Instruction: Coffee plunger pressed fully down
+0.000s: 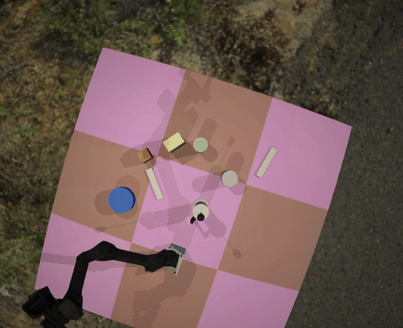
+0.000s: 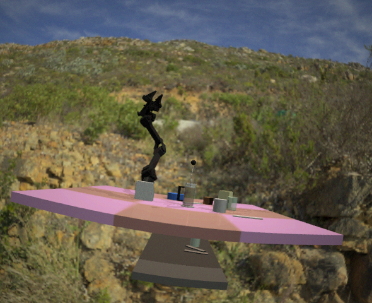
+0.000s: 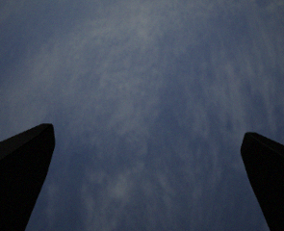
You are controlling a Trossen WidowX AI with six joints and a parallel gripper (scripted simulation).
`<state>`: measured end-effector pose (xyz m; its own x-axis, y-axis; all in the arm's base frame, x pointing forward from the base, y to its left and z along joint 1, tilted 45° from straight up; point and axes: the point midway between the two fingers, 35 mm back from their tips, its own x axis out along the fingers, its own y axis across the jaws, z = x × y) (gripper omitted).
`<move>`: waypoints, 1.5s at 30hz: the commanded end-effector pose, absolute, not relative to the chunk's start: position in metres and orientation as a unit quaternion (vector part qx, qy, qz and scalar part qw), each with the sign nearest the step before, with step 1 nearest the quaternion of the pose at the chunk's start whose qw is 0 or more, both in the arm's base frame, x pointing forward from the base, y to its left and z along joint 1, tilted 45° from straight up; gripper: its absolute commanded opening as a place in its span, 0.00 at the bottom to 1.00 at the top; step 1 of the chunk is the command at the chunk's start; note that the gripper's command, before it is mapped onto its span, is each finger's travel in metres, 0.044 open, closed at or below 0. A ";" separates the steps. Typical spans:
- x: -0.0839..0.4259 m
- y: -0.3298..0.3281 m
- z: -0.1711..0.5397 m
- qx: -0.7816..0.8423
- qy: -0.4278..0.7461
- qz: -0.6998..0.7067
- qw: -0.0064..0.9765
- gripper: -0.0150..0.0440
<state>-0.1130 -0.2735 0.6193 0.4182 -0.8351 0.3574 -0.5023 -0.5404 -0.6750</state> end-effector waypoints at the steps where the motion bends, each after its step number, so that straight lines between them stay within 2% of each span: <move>1: -0.113 -0.274 0.619 -0.806 0.413 -0.346 0.244 0.98; 2: -0.113 -0.276 0.617 -0.805 0.411 -0.348 0.250 1.00; 8: -0.115 -0.303 0.593 -0.770 0.379 -0.376 0.351 1.00; 14: -0.099 -0.357 0.523 -0.654 0.309 -0.399 0.564 1.00; 20: -0.054 -0.394 0.436 -0.477 0.241 -0.374 0.758 1.00; 28: 0.028 -0.390 0.327 -0.211 0.193 -0.280 0.916 1.00; 36: 0.113 -0.332 0.235 0.110 0.185 -0.148 0.965 1.00; 42: 0.161 -0.261 0.188 0.345 0.223 -0.047 0.910 1.00; 45: 0.170 -0.243 0.180 0.397 0.237 -0.025 0.886 1.00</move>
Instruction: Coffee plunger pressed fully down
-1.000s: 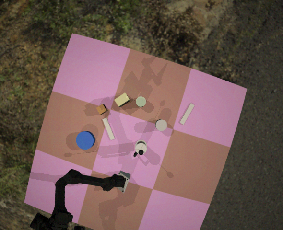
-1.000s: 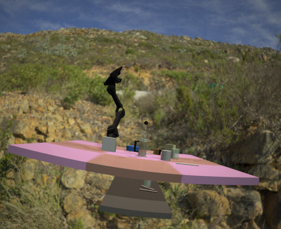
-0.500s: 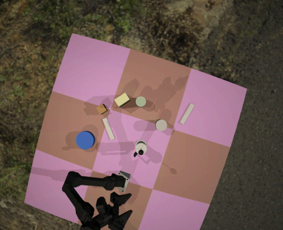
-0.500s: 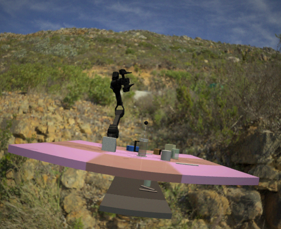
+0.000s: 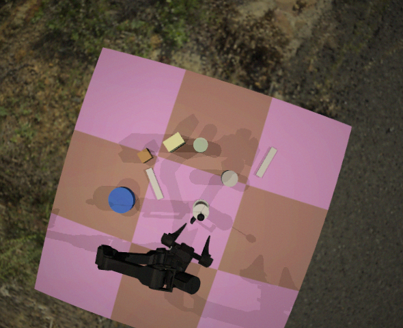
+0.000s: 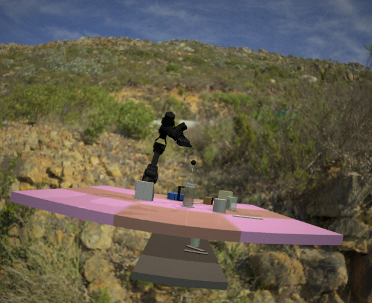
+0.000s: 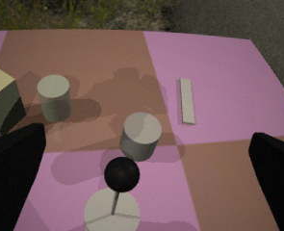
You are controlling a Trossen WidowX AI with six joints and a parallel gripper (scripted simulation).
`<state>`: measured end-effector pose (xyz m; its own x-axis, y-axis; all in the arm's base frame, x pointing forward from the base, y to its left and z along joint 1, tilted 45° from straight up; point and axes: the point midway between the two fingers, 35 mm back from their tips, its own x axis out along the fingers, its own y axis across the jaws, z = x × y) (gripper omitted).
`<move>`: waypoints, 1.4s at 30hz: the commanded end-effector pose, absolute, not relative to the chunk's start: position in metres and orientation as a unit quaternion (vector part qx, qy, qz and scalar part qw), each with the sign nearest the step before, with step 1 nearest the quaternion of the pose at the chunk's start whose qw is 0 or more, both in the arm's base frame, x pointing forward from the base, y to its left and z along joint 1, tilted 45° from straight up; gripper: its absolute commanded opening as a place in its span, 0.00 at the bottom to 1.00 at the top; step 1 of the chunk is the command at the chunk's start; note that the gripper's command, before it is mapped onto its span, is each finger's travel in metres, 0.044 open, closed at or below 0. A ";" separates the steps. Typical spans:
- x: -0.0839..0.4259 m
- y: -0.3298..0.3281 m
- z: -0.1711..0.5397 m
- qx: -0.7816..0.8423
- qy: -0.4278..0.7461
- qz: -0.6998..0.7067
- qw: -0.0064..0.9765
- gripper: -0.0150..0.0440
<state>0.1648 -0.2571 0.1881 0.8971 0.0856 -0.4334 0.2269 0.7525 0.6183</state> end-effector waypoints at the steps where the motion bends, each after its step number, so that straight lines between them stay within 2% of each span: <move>1: 0.170 -0.242 0.179 0.397 0.237 -0.025 0.886 1.00; 10: 0.173 -0.203 0.137 0.398 0.237 -0.027 0.886 1.00; 41: 0.209 -0.197 0.119 0.398 0.237 -0.028 0.886 1.00; 42: 0.209 -0.197 0.119 0.398 0.237 -0.028 0.886 0.96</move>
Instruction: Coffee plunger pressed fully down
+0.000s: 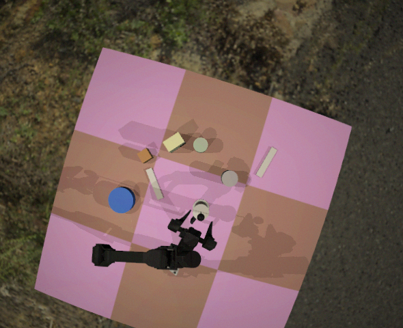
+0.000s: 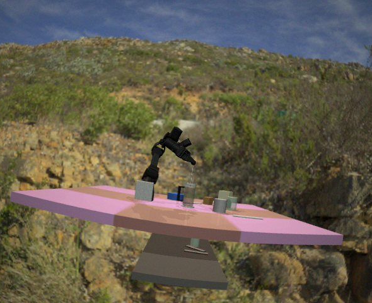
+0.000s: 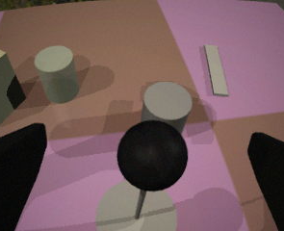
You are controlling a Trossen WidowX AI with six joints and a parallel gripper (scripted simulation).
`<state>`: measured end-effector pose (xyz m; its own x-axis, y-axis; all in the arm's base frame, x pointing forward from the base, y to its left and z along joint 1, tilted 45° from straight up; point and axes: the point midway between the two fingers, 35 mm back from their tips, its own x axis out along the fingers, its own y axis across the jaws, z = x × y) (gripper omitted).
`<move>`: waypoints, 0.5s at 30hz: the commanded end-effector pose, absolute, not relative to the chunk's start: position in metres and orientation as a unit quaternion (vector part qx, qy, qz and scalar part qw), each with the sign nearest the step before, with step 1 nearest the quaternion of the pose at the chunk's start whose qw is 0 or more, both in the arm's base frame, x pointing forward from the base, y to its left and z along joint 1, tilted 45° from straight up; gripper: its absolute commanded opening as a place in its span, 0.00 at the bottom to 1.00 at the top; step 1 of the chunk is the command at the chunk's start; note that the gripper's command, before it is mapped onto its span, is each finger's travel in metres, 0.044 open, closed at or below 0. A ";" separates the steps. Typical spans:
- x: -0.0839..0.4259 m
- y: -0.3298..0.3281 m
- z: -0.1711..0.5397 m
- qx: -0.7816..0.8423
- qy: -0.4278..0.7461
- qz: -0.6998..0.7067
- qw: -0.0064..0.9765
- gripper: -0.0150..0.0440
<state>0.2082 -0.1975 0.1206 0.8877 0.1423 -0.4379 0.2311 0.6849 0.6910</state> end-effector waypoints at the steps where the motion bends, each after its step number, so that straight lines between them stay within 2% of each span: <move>1: 0.209 -0.197 0.119 0.398 0.237 -0.028 0.886 0.91; 10: 0.209 -0.197 0.119 0.398 0.237 -0.028 0.886 0.51; 15: 0.209 -0.197 0.119 0.398 0.237 -0.028 0.886 0.45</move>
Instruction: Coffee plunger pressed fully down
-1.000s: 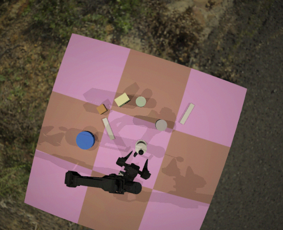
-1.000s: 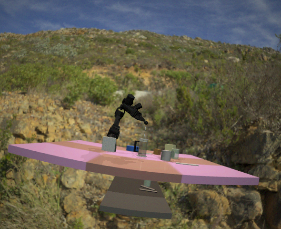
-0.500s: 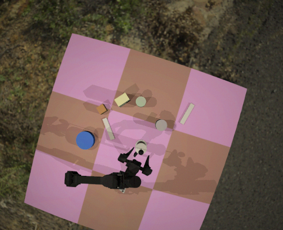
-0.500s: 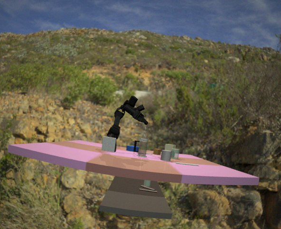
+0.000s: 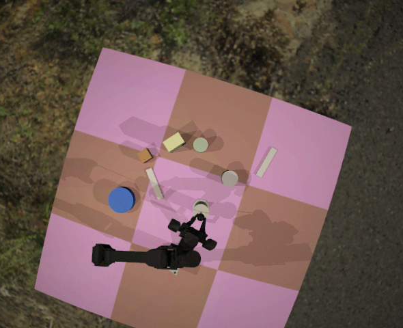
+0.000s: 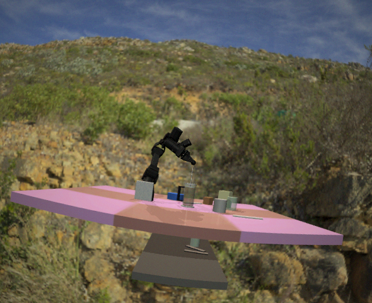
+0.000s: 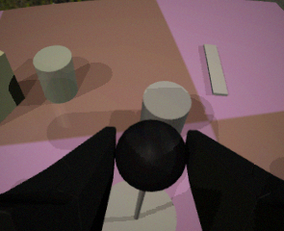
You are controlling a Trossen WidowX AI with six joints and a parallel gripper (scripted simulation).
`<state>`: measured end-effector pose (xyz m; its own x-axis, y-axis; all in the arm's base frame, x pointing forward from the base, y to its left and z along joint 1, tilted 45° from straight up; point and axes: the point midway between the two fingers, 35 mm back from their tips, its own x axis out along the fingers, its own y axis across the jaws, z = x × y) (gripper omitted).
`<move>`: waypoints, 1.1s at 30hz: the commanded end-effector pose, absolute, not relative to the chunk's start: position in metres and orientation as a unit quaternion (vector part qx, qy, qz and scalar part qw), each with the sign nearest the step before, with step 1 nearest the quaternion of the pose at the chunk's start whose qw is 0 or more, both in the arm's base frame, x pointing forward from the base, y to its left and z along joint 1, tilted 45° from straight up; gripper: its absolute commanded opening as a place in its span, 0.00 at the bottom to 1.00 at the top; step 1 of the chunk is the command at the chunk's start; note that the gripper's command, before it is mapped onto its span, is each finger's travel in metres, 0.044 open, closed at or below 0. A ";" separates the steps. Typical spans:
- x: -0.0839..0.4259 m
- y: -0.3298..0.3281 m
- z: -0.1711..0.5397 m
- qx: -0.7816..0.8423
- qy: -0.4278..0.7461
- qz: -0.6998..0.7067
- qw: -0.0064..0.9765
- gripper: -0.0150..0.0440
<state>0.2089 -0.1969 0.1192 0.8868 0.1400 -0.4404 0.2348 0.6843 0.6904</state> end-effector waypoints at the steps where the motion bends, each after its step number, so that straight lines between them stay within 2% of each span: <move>1: 0.209 -0.197 0.119 0.398 0.237 -0.028 0.886 0.45; 33: 0.218 -0.173 0.085 0.396 0.241 -0.029 0.885 0.45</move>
<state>0.2185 -0.1869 0.1014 0.9003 0.1180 -0.4190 0.2236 0.7006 0.6776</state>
